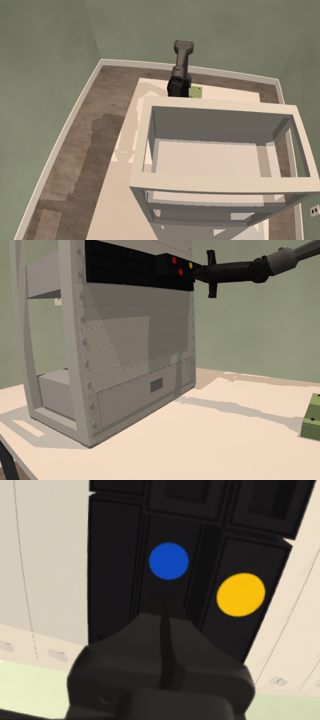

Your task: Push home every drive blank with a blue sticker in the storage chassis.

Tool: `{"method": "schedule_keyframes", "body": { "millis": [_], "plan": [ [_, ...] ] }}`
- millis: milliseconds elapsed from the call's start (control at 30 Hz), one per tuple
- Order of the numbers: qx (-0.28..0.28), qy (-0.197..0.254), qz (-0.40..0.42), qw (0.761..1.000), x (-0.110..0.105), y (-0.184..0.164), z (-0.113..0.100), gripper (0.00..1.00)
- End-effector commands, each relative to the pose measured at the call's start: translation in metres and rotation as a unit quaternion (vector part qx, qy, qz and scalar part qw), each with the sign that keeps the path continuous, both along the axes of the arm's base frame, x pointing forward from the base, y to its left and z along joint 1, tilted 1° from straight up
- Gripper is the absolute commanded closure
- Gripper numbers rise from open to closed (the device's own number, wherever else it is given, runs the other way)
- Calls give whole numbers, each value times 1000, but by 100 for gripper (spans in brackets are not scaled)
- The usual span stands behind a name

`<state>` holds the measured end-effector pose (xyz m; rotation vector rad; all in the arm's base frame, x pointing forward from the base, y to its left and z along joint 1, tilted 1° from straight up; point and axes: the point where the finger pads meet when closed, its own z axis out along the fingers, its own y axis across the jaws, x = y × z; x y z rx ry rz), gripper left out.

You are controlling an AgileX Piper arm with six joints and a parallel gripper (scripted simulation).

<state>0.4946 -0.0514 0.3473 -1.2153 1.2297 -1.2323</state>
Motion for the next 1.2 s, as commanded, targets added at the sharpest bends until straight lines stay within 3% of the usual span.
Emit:
{"method": "schedule_keyframes", "body": {
  "millis": [0, 1167],
  "plan": [
    [1, 4, 0, 1000, 4, 0, -4, 100],
    [1, 4, 0, 1000, 10, 0, -6, 100]
  ]
}}
